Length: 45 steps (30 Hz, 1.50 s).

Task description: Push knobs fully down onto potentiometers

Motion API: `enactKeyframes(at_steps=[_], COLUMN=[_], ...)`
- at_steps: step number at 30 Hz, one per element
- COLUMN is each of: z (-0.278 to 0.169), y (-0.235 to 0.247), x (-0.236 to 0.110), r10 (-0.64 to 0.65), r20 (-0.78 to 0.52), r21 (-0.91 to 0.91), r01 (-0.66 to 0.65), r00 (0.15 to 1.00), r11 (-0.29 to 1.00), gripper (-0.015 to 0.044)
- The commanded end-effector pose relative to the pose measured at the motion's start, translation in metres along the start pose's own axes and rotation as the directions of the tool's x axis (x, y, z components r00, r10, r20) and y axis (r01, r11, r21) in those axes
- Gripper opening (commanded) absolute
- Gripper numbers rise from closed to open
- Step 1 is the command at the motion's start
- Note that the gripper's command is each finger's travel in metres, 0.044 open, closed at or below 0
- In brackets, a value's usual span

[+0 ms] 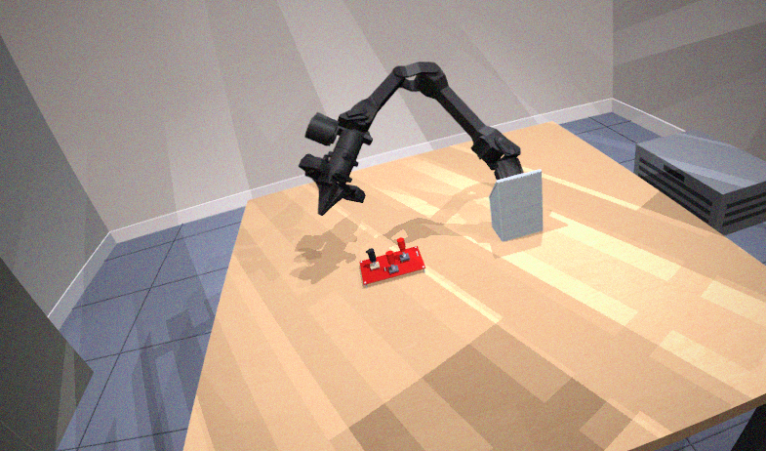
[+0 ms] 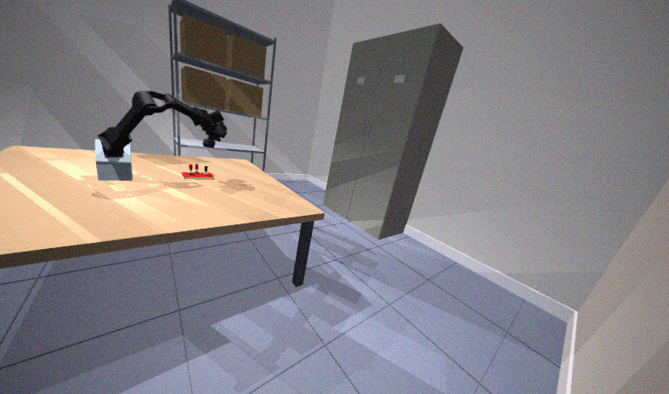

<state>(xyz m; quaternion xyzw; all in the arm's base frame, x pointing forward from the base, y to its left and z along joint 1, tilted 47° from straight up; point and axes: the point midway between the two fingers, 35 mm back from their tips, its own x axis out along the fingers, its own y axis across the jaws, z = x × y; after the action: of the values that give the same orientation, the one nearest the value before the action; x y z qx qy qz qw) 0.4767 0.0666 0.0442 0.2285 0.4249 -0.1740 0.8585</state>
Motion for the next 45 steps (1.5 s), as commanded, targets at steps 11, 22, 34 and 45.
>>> enactKeyframes(at_steps=[11, 22, 34, 45], z=[-0.038, -0.06, -0.078, -0.086], y=[-0.043, -0.075, -0.107, -0.131], x=[0.006, 0.0, -0.014, -0.032], r10=[-0.256, -0.441, -0.619, -0.751], r20=[-0.084, -0.115, -0.108, -0.065], r21=[-0.343, -0.605, -0.841, -0.972], r01=[0.213, 0.289, 0.259, 0.128], r00=[0.963, 0.89, 0.778, 0.657], r11=[0.915, 0.742, 0.474, 0.195], gripper=[0.0, 0.0, 0.0, 0.0])
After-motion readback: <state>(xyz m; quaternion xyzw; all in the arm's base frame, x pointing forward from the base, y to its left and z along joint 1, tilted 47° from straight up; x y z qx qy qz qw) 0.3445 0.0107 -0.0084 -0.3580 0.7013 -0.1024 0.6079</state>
